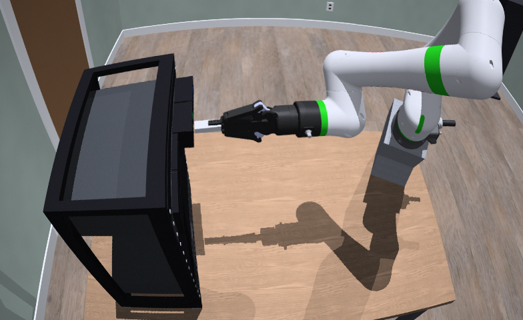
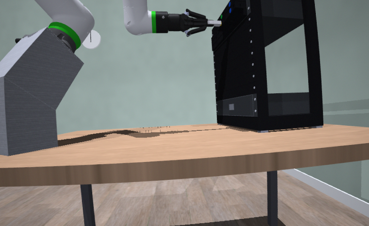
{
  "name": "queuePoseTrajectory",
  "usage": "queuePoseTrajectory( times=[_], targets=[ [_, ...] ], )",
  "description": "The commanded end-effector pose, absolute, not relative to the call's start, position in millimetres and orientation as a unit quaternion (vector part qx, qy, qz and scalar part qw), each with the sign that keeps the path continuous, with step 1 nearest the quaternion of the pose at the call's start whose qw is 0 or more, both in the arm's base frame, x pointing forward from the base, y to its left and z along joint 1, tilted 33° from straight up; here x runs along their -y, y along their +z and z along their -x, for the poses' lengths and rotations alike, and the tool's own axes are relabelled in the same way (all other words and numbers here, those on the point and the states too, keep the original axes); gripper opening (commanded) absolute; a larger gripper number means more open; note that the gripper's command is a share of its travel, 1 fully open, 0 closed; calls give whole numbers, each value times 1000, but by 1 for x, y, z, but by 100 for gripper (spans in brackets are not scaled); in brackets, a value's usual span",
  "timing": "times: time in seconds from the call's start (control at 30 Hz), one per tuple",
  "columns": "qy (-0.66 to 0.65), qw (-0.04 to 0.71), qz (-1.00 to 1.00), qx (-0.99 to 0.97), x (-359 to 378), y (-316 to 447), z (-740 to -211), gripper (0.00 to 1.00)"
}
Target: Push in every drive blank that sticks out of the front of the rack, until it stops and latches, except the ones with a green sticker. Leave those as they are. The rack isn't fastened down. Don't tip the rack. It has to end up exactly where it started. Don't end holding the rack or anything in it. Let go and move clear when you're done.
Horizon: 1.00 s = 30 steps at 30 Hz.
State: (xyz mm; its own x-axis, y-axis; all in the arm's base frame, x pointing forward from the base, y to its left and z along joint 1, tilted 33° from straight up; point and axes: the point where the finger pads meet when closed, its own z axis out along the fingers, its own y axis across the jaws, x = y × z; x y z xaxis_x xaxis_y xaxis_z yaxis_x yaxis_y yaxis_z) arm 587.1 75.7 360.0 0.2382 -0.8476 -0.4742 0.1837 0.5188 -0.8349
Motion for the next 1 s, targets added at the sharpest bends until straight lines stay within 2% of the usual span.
queuePoseTrajectory(
  times=[0.0,0.97],
  targets=[
    [-362,714,332,-500,-76,361,-591,0],
    [-362,714,332,-500,-77,365,-602,0]
  ],
)
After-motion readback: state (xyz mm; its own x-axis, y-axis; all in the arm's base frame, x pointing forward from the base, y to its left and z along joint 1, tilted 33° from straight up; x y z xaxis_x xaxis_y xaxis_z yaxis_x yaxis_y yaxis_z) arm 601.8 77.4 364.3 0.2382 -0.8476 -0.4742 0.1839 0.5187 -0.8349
